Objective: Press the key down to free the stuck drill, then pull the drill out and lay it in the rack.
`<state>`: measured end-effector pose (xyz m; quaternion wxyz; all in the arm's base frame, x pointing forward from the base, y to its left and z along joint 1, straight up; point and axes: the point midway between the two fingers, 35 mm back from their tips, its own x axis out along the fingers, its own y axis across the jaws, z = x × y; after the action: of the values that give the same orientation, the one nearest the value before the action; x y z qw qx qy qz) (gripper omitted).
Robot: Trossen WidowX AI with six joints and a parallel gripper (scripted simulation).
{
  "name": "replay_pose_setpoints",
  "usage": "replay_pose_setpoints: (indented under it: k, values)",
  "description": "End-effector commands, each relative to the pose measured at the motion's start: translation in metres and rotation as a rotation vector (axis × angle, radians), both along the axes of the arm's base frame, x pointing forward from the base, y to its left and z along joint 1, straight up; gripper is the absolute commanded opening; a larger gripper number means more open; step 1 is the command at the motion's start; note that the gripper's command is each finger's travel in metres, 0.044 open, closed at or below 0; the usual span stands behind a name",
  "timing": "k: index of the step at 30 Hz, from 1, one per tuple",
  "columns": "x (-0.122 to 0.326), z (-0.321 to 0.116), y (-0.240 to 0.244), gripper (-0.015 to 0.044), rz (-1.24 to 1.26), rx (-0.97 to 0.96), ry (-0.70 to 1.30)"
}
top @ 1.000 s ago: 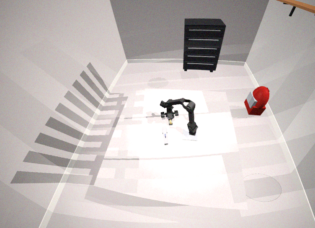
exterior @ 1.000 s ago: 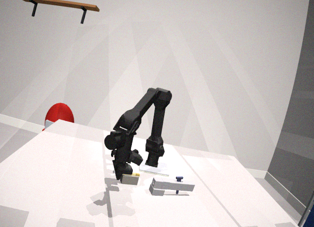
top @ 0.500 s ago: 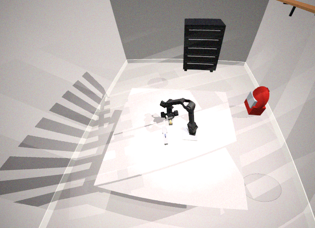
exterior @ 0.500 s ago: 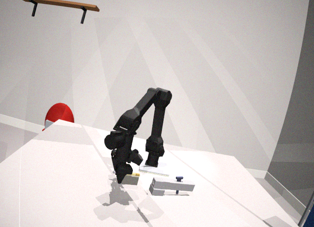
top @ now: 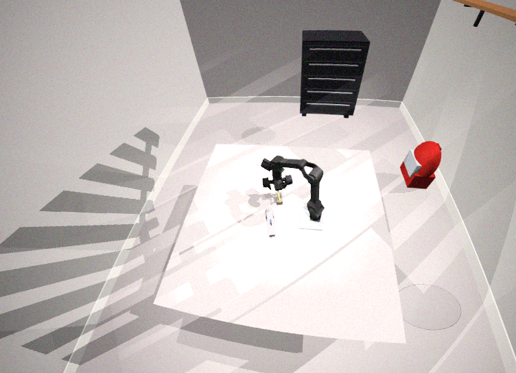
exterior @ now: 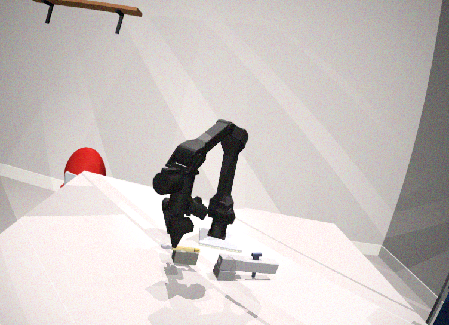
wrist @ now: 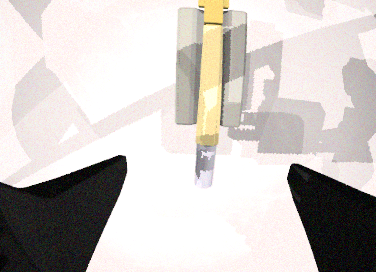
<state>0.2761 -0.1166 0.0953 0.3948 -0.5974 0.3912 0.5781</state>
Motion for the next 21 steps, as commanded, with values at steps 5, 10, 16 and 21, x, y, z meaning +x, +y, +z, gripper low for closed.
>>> replay_pose_setpoints:
  k: [5, 10, 16, 21]
  values:
    - [-0.001, 0.026, 0.0, 0.044, 0.002, -0.002, 0.0]
    - [0.014, 0.044, -0.028, 0.044, -0.156, -0.077, -0.159]
    - [0.025, 0.098, -0.077, 0.044, -0.422, -0.192, -0.434]
    - [0.022, 0.151, -0.116, 0.044, -0.634, -0.273, -0.666]
